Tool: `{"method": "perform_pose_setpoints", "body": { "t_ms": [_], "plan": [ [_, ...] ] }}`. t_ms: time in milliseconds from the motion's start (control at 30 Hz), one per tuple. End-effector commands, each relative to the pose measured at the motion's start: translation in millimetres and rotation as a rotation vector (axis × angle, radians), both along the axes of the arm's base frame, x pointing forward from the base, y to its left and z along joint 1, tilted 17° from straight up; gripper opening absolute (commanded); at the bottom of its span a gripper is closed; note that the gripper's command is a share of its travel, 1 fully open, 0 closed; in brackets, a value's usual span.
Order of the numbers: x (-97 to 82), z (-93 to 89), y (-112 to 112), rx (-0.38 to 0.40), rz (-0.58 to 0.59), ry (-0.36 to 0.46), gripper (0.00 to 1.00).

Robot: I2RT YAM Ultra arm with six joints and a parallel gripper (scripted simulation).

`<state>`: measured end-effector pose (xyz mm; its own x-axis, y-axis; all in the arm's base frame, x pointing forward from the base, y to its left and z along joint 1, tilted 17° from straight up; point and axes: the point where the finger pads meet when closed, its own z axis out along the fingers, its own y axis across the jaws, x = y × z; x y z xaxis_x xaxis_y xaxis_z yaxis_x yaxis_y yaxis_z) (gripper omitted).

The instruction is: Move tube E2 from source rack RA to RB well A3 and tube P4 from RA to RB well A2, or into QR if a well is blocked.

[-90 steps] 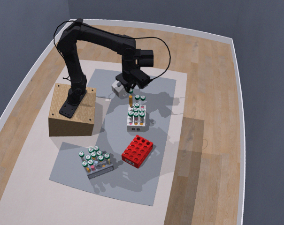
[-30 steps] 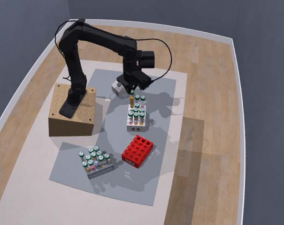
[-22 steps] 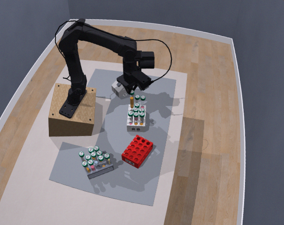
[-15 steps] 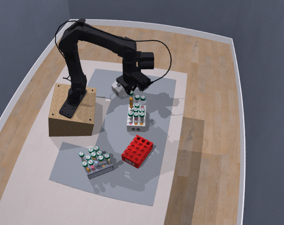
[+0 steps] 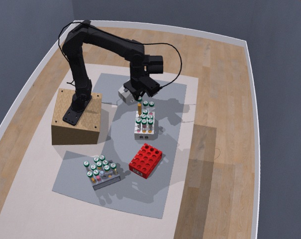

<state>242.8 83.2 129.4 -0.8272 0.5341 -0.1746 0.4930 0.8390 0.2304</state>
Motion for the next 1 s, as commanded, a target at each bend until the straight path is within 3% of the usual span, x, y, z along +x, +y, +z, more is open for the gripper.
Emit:
{"method": "perform_pose_setpoints", "body": {
  "t_ms": [0, 967],
  "plan": [
    [-5.7, -1.8, -4, -0.014, -0.003, -0.003, 0.0],
    [1.0, -17.9, -6, -0.021, -0.009, 0.015, 0.0]
  ]
}}
